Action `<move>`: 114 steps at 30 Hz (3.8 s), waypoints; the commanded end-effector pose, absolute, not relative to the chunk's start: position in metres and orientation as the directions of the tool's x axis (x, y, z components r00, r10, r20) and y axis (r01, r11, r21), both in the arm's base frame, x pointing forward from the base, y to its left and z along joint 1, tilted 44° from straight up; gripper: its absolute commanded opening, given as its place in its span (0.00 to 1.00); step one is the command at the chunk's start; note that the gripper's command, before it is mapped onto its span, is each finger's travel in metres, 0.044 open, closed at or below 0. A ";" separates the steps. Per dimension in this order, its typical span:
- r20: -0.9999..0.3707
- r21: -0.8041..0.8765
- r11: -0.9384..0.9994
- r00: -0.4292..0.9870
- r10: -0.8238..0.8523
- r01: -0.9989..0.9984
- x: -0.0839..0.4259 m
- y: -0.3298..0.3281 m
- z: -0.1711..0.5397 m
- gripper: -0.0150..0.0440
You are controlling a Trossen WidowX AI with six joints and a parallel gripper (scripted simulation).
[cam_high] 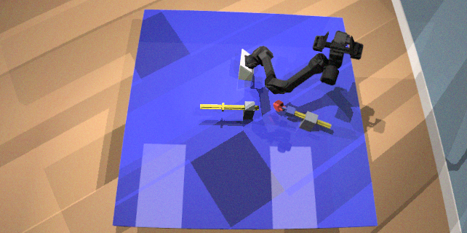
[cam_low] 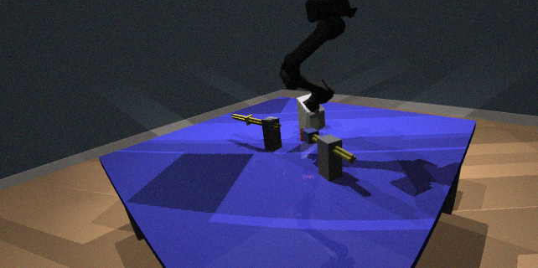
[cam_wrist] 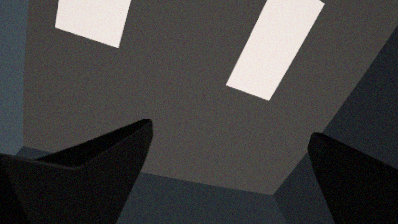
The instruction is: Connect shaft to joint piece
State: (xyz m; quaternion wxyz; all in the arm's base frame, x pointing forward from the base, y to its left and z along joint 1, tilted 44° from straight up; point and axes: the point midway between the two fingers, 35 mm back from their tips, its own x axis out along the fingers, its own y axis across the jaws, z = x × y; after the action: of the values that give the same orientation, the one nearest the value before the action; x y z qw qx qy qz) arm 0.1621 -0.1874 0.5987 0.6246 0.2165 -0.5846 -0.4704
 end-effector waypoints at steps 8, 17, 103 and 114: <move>0.558 0.813 0.508 -0.130 -0.820 0.285 0.159 -0.183 0.603 1.00; 0.601 0.800 0.575 -0.227 -0.767 0.173 0.123 -0.182 0.614 1.00; 0.428 -0.658 0.661 -0.543 0.723 0.361 -0.078 0.164 0.558 1.00; 0.284 -0.842 0.425 -0.397 0.873 0.332 -0.040 0.211 0.520 1.00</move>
State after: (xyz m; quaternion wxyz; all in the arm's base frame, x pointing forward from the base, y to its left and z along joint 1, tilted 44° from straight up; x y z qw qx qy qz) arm -0.0490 0.2002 0.5306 0.3718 -0.3841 -0.7766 0.3333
